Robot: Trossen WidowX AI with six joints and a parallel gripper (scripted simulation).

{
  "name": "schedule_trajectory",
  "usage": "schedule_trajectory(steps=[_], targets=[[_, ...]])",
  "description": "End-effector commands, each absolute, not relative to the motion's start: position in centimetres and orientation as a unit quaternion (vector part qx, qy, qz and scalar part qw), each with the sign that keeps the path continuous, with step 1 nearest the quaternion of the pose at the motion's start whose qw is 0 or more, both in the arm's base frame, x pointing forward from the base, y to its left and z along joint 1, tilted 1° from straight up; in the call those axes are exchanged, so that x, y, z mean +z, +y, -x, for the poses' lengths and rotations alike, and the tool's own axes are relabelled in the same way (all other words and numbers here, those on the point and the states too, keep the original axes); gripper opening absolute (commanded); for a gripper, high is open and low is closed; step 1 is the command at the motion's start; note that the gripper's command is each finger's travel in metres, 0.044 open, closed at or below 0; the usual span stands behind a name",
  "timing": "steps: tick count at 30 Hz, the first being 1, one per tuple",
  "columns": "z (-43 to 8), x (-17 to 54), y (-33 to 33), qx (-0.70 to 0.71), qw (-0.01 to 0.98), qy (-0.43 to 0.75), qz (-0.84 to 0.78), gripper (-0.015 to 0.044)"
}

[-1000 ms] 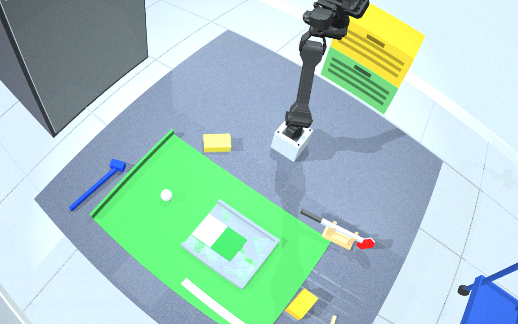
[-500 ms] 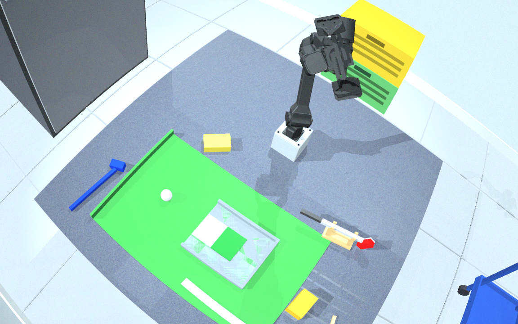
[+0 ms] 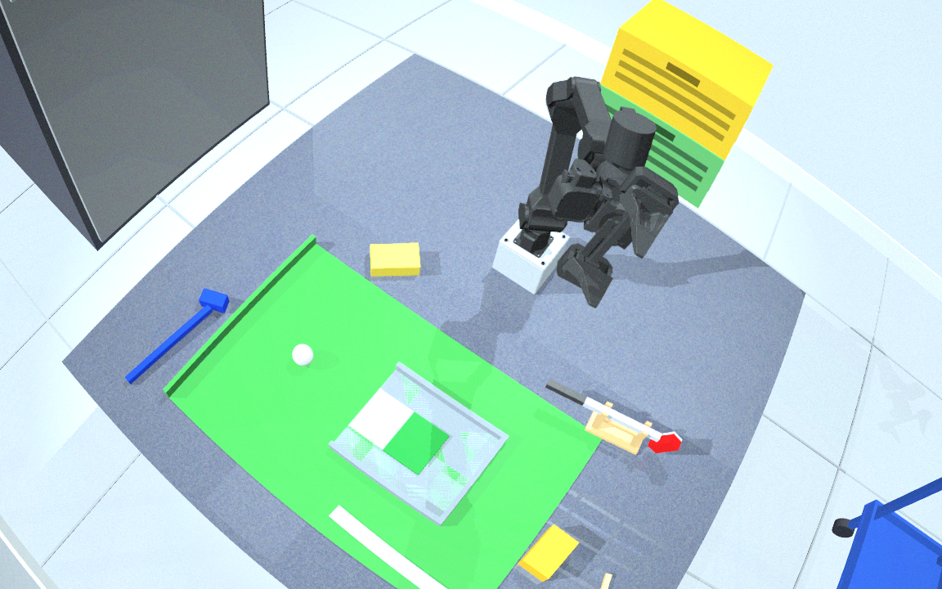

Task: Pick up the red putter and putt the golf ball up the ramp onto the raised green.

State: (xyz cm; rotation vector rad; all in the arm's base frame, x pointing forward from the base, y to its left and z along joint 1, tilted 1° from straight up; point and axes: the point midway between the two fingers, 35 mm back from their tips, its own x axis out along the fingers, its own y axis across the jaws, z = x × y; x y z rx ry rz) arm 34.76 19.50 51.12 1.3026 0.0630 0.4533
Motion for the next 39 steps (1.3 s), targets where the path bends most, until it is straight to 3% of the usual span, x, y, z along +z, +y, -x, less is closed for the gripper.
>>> schedule_trajectory(steps=[1,10,19,28,39], targets=[[-36.6,44.1,22.2,0.196,0.871,0.101,-0.440,0.0440],[-37.4,34.2,24.8,0.217,0.934,0.203,-0.197,0.0440],[-36.0,24.2,25.9,0.283,0.910,0.299,0.052,0.0440],[-32.6,15.1,25.6,0.387,0.803,0.368,0.264,0.0440],[-26.5,6.5,22.5,0.541,0.601,0.399,0.433,0.0440]])
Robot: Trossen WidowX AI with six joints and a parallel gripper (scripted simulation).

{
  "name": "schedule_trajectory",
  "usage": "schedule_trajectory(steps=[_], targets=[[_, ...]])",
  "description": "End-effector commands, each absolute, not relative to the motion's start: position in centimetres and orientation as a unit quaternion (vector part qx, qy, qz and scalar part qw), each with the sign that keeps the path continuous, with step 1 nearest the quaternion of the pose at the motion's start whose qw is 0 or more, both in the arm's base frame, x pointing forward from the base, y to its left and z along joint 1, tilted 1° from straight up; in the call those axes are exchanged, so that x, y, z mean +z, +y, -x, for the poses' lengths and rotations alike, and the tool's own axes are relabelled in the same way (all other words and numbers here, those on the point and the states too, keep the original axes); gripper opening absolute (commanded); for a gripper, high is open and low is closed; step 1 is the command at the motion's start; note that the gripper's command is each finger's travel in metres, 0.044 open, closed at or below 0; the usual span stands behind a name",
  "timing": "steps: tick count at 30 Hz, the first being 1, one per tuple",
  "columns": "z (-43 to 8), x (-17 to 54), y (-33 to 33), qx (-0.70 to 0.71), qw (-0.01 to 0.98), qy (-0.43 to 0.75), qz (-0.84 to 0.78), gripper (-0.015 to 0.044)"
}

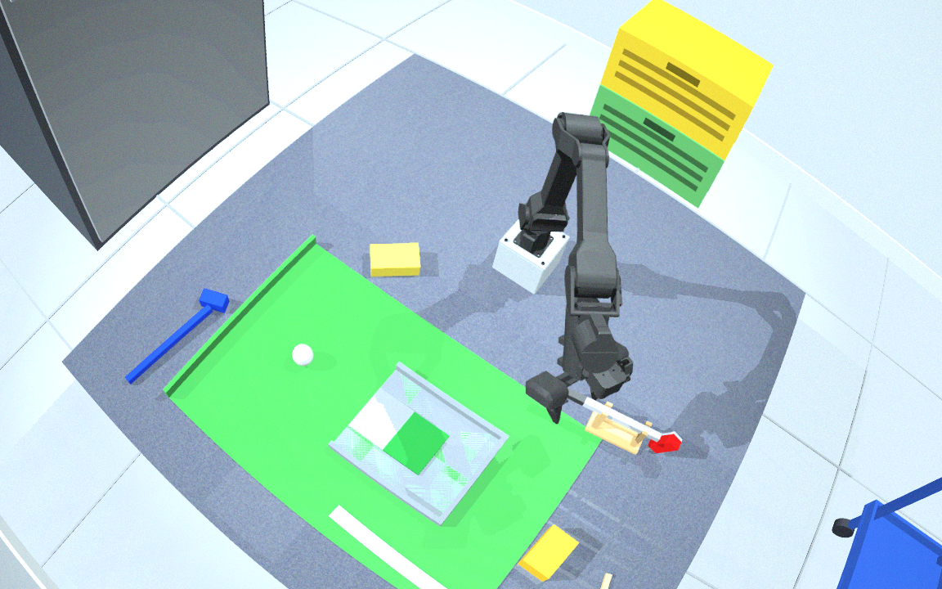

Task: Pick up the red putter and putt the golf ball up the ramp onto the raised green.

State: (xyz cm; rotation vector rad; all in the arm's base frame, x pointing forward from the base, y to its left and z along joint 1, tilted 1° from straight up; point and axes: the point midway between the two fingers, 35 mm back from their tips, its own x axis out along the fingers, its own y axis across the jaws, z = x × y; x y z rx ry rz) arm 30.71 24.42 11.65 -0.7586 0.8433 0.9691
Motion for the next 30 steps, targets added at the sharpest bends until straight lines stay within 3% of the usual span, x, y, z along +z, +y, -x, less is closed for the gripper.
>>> schedule_trajectory(steps=[1,4,30], targets=[[-25.8,5.9,22.3,0.555,0.582,0.398,0.442,0.0440],[-24.0,4.7,21.6,0.587,0.537,0.396,0.459,0.0440],[-24.2,1.0,21.6,0.588,0.536,0.396,0.459,0.0440]])
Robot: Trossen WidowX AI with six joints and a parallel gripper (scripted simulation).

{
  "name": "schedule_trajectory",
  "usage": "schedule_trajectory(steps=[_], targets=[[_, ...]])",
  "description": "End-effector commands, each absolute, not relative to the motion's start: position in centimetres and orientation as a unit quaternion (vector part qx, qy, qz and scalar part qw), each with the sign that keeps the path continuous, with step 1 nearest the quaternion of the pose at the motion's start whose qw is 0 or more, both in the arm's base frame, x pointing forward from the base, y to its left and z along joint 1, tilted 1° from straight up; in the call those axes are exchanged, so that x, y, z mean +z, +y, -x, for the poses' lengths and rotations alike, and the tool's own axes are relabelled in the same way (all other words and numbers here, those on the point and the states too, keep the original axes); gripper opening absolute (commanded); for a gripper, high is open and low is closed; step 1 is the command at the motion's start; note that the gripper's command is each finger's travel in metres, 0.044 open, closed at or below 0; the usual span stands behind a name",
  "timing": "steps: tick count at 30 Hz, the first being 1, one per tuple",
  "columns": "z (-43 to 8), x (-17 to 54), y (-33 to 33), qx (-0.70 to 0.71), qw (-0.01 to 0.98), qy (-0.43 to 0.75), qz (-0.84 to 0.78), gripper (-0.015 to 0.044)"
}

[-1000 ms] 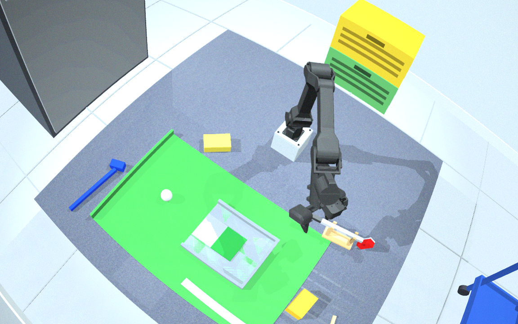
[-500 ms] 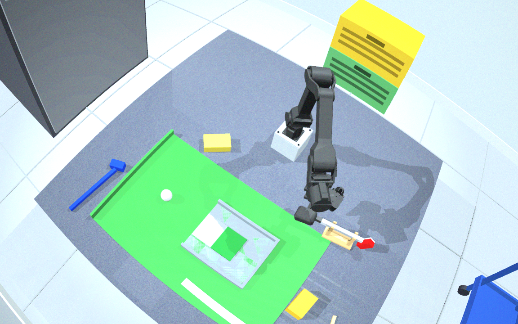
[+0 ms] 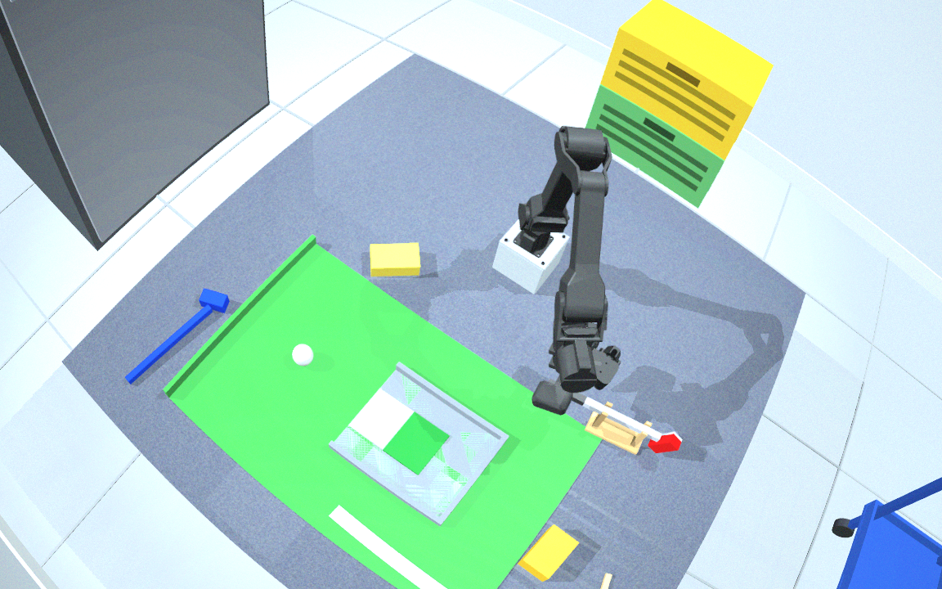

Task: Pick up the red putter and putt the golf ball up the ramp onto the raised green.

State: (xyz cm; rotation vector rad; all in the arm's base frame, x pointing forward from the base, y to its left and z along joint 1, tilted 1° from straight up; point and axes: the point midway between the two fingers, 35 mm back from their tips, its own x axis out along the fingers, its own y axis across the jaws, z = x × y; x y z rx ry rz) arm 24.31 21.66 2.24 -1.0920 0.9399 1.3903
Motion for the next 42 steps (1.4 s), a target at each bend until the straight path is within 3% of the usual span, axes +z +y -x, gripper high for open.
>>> schedule_trajectory(steps=[1,27,42], targets=[[-24.2,0.5,21.6,0.588,0.536,0.396,0.459,0.0440],[-24.2,-2.4,21.6,0.588,0.536,0.396,0.459,0.0440],[-24.3,-2.0,21.6,0.585,0.538,0.397,0.459,0.0046]])
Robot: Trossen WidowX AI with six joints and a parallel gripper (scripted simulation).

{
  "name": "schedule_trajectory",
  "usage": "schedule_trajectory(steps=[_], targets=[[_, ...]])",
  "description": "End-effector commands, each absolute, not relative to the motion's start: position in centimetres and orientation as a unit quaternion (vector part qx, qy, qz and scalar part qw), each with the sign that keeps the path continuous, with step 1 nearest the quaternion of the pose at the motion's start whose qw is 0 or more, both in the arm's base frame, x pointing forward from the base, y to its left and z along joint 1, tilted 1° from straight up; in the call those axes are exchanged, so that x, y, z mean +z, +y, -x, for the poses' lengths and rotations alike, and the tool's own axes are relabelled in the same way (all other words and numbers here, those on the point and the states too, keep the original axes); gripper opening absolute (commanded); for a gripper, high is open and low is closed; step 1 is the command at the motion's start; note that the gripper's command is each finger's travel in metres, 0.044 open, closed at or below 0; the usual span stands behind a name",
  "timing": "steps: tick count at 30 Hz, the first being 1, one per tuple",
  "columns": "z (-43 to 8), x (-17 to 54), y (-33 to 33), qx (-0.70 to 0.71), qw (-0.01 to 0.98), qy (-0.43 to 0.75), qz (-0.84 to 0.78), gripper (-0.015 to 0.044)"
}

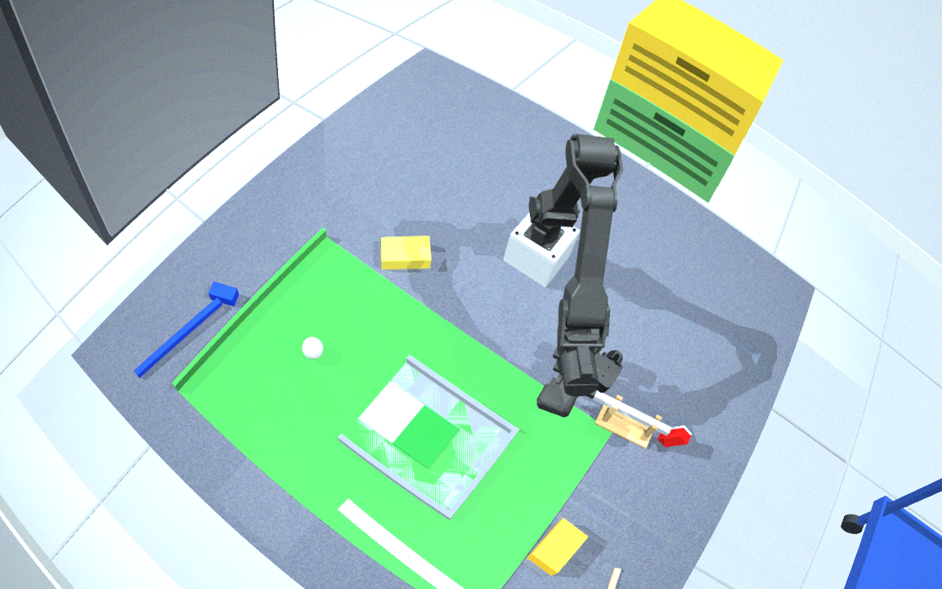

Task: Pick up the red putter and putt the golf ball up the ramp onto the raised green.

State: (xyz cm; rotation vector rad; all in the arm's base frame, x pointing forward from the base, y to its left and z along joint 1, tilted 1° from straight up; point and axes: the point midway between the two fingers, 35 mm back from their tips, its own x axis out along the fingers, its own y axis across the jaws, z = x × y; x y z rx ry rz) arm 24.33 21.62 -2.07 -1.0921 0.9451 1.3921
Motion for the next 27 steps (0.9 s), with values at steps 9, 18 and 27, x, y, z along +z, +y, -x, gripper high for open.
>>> schedule_trajectory(steps=[9,18,27], targets=[[-24.4,-1.3,21.7,0.585,0.538,0.397,0.459,0.0000],[-24.5,5.2,21.8,0.585,0.538,0.397,0.459,0.0000],[-24.4,7.1,21.5,0.582,0.539,0.398,0.461,0.0000]])
